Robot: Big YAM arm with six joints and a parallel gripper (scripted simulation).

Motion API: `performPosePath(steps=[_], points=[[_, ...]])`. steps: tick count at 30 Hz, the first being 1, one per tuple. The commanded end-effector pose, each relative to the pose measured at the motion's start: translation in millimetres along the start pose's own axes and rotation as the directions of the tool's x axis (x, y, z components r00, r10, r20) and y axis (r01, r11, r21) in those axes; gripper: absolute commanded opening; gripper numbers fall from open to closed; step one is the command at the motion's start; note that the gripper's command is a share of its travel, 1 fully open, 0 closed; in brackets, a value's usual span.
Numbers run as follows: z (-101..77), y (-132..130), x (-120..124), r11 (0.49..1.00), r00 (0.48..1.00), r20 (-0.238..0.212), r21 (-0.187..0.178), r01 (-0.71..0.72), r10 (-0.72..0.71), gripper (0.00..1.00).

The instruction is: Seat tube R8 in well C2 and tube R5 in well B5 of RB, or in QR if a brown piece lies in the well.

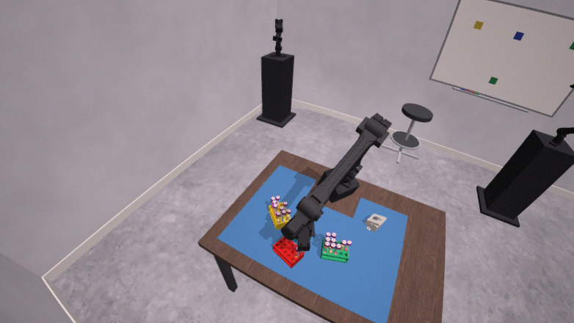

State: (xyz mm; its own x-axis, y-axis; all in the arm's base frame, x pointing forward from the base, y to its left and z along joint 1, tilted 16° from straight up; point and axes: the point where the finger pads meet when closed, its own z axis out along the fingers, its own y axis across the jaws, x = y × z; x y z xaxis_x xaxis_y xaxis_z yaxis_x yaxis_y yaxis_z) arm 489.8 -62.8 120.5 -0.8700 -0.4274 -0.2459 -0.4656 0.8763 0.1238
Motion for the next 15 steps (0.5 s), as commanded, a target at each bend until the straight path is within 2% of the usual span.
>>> performPosePath(steps=[1, 3, 8, 10, 11, 15], points=[[3.8, -3, -14, 1.000, 1.000, 0.018, 0.014, 0.002, -0.002, 0.30], [13.6, 0, -7, 1.000, 1.000, 0.004, 0.003, -0.002, 0.002, 0.30], [22.9, -2, -6, 1.000, 1.000, 0.006, 0.006, -0.006, 0.006, 0.30], [22.9, -2, -6, 1.000, 1.000, 0.006, 0.006, -0.006, 0.006, 0.30], [8.3, -11, -27, 0.999, 0.999, 0.045, 0.035, 0.010, -0.011, 0.30], [32.2, 0, -7, 1.000, 1.000, 0.004, 0.004, -0.003, 0.003, 0.30]])
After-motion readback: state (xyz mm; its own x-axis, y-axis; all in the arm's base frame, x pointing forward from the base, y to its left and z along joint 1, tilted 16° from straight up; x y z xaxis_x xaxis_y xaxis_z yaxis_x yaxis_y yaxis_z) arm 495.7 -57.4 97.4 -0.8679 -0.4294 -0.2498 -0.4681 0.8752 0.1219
